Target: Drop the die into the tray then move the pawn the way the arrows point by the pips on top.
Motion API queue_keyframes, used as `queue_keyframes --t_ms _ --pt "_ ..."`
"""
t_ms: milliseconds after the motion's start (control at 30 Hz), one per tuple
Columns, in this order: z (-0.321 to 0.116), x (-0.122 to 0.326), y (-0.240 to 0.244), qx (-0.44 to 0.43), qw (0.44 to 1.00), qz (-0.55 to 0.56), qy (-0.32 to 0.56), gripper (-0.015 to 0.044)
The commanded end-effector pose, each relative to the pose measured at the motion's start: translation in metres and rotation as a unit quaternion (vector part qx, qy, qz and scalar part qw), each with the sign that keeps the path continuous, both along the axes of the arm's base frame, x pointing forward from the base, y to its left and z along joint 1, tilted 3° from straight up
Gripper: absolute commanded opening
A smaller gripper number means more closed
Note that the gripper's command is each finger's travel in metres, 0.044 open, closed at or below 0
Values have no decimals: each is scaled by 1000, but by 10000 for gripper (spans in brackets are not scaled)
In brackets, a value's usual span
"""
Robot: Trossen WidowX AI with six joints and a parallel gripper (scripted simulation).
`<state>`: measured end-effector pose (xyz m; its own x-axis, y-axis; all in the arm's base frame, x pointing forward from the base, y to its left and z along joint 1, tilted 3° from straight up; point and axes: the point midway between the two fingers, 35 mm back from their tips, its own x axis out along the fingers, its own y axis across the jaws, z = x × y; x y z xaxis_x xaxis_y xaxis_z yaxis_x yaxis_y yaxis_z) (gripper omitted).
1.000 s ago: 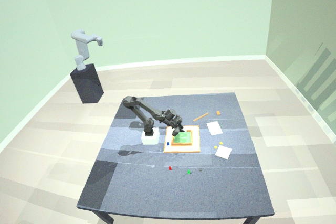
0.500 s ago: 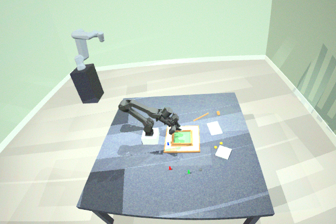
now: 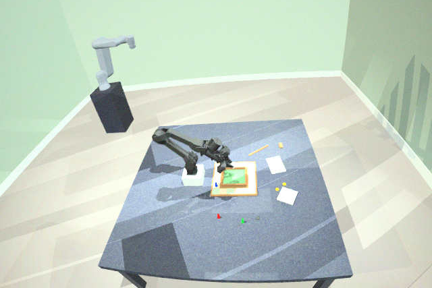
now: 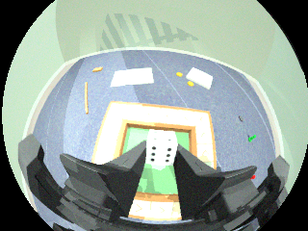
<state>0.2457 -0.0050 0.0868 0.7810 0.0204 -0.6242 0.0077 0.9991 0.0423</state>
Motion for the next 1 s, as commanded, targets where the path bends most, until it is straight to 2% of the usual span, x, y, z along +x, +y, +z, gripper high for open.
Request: queue_keyframes --t_ms 0,133,267,400,467,667,967 --pt "0 0 0 0 1000 0 0 131" --pt "2 0 0 0 1000 0 0 236" --pt "38 -1 -2 0 1000 2 -1 341" --pt "40 -2 -2 0 1000 2 -1 440" --pt "39 -1 -2 1 1000 3 15 440" --pt "24 9 -1 3 987 8 161 440" --pt "-1 21 0 2 933 18 360 440"
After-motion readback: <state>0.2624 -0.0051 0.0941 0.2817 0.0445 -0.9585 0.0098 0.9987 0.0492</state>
